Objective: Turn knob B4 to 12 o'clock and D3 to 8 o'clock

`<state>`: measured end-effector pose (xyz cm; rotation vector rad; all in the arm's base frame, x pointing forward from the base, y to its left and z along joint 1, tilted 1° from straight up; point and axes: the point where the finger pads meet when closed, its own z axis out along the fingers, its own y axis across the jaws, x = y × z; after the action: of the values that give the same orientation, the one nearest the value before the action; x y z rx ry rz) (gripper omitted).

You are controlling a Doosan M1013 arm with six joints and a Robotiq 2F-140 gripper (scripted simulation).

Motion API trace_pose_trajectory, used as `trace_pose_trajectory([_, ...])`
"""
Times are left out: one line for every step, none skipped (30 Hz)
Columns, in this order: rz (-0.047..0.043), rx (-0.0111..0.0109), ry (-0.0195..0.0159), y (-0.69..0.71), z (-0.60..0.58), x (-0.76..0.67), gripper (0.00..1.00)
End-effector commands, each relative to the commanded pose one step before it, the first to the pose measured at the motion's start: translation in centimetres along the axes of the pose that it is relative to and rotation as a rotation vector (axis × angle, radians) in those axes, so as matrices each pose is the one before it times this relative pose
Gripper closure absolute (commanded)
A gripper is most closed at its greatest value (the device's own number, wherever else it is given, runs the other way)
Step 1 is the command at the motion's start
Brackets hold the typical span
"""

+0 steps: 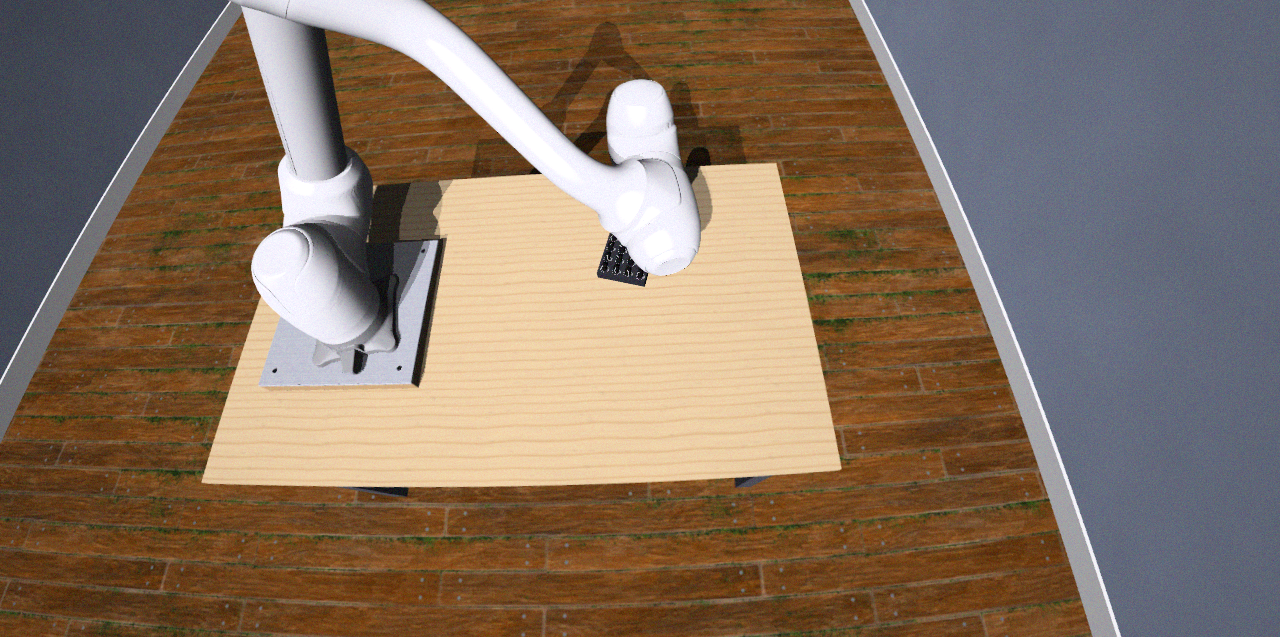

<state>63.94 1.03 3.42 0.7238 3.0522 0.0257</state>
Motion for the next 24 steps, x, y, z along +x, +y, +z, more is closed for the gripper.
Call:
trace_pose_trajectory([-0.01789, -0.00044, 0.00013, -0.001, -0.009, 0.002, 0.95])
trace_pose_trajectory([-0.00406, 0.0, 0.0, 0.0, 0.0, 0.0, 0.95])
trace_pose_trajectory([-0.0035, 0.0, 0.0, 0.0, 0.0, 0.0, 0.95])
trace_pose_trajectory([-0.00298, 0.0, 0.0, 0.0, 0.0, 0.0, 0.95])
trace_pose_trajectory([-0.00249, 0.0, 0.0, 0.0, 0.0, 0.0, 0.95])
trace_pose_trajectory([-0.00203, 0.0, 0.0, 0.0, 0.0, 0.0, 0.95])
trace_pose_trajectory([-0.00161, 0.0, 0.0, 0.0, 0.0, 0.0, 0.95])
trace_pose_trajectory([0.0, 0.0, 0.0, 0.0, 0.0, 0.0, 0.95])
trace_pose_trajectory([0.0, 0.0, 0.0, 0.0, 0.0, 0.0, 0.95])
trace_pose_trajectory([-0.00123, 0.0, 0.0, 0.0, 0.0, 0.0, 0.95])
trace_pose_trajectory([-0.0009, 0.0, 0.0, 0.0, 0.0, 0.0, 0.95])
trace_pose_trajectory([-0.00061, 0.0, 0.0, 0.0, 0.0, 0.0, 0.95])
trace_pose_trajectory([-0.00038, 0.0, 0.0, 0.0, 0.0, 0.0, 0.95])
trace_pose_trajectory([-0.0002, 0.0, 0.0, 0.0, 0.0, 0.0, 0.95])
trace_pose_trajectory([-0.00007, 0.0, 0.0, 0.0, 0.0, 0.0, 0.95])
trace_pose_trajectory([-0.00001, 0.0, 0.0, 0.0, 0.0, 0.0, 0.95])
trace_pose_trajectory([0.0, 0.0, 0.0, 0.0, 0.0, 0.0, 0.95])
trace_pose_trajectory([0.0, 0.0, 0.0, 0.0, 0.0, 0.0, 0.95])
trace_pose_trajectory([0.0, 0.0, 0.0, 0.0, 0.0, 0.0, 0.95])
trace_pose_trajectory([0.0, 0.0, 0.0, 0.0, 0.0, 0.0, 0.95])
trace_pose_trajectory([0.0, 0.0, 0.0, 0.0, 0.0, 0.0, 0.95])
trace_pose_trajectory([0.0, 0.0, 0.0, 0.0, 0.0, 0.0, 0.95])
trace_pose_trajectory([0.0, 0.0, 0.0, 0.0, 0.0, 0.0, 0.95])
trace_pose_trajectory([0.0, 0.0, 0.0, 0.0, 0.0, 0.0, 0.95])
